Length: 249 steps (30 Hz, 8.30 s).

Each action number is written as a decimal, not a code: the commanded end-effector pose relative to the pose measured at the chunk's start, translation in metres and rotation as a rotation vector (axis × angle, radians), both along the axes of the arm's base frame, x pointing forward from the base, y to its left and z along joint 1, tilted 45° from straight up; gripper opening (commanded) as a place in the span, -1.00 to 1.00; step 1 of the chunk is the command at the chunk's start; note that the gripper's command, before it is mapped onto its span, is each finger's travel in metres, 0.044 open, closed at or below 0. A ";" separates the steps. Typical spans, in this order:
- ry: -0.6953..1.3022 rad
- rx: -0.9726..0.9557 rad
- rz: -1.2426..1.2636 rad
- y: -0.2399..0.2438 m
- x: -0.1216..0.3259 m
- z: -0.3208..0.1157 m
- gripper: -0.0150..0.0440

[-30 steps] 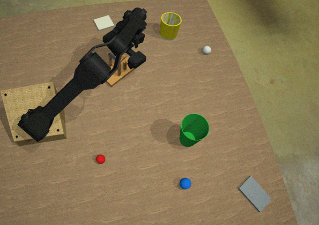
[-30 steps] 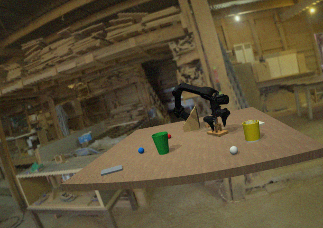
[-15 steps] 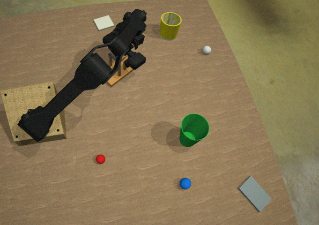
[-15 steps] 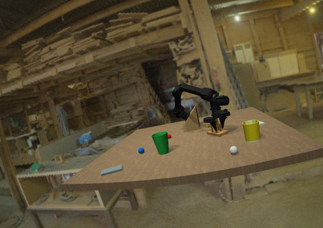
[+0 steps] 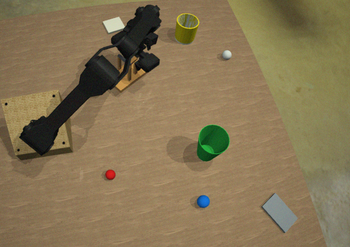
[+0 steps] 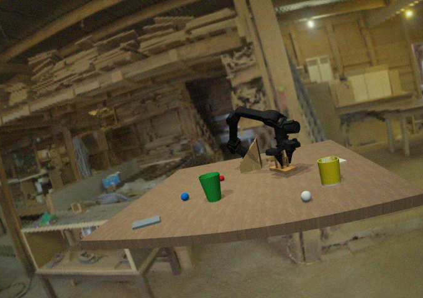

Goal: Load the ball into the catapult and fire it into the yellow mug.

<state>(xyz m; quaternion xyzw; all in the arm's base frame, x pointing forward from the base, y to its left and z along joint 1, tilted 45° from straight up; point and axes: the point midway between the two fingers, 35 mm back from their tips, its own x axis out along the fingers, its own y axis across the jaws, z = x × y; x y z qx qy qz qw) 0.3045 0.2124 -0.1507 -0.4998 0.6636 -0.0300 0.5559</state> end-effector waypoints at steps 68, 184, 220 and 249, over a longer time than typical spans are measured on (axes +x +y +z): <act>-0.013 0.021 0.017 0.047 -0.004 0.041 1.00; -0.483 0.098 -0.394 -0.299 -0.082 0.235 -0.49; -0.339 0.063 -0.371 -0.215 -0.090 0.302 -0.49; -0.100 0.000 -0.282 -0.126 -0.058 0.225 -0.49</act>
